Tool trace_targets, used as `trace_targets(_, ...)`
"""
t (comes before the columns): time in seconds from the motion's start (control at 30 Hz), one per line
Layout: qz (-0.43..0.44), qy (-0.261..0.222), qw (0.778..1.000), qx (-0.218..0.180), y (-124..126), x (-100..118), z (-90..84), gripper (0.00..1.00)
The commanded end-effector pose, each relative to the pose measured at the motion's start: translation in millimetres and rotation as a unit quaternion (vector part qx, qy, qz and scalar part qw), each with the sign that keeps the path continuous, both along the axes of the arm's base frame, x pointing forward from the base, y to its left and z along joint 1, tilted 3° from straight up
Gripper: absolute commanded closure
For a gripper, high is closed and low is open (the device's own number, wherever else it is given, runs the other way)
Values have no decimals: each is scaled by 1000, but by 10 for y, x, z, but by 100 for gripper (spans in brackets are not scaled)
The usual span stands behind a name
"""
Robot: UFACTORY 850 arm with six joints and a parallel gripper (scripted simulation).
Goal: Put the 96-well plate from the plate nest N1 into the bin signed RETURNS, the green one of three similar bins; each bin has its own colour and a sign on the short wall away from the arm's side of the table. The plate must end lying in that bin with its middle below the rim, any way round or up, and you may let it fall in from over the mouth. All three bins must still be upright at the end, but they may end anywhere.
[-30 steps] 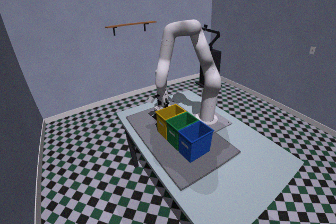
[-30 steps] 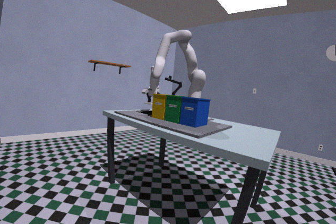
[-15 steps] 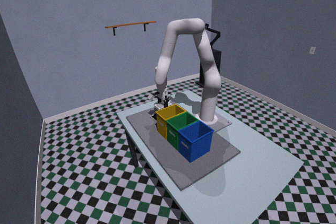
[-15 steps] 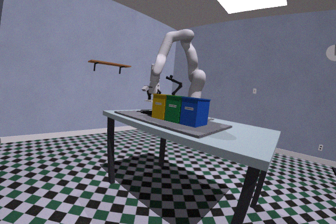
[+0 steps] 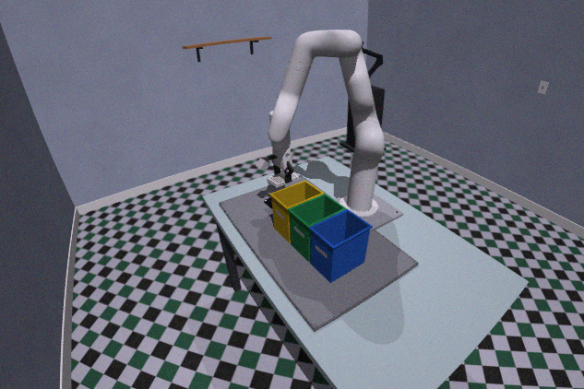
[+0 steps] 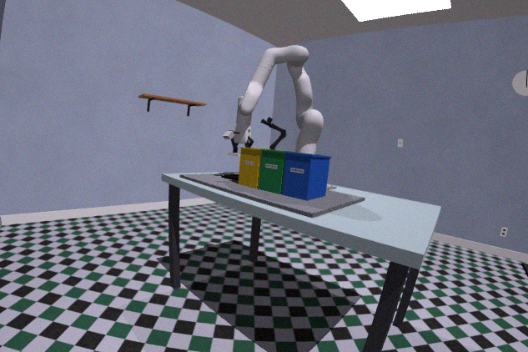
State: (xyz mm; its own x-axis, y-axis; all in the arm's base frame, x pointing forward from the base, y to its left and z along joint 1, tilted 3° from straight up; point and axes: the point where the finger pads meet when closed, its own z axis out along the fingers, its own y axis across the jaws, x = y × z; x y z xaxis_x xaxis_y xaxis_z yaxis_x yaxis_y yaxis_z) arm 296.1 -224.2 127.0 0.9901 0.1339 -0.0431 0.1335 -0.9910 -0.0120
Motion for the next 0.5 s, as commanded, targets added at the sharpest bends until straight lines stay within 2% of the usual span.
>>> trace_targets(0.0, 0, -1, 1000, 0, -5, 8, 54, 100)
trace_targets(0.47, 0, -1, 1000, 0, -6, 18, 287, 100)
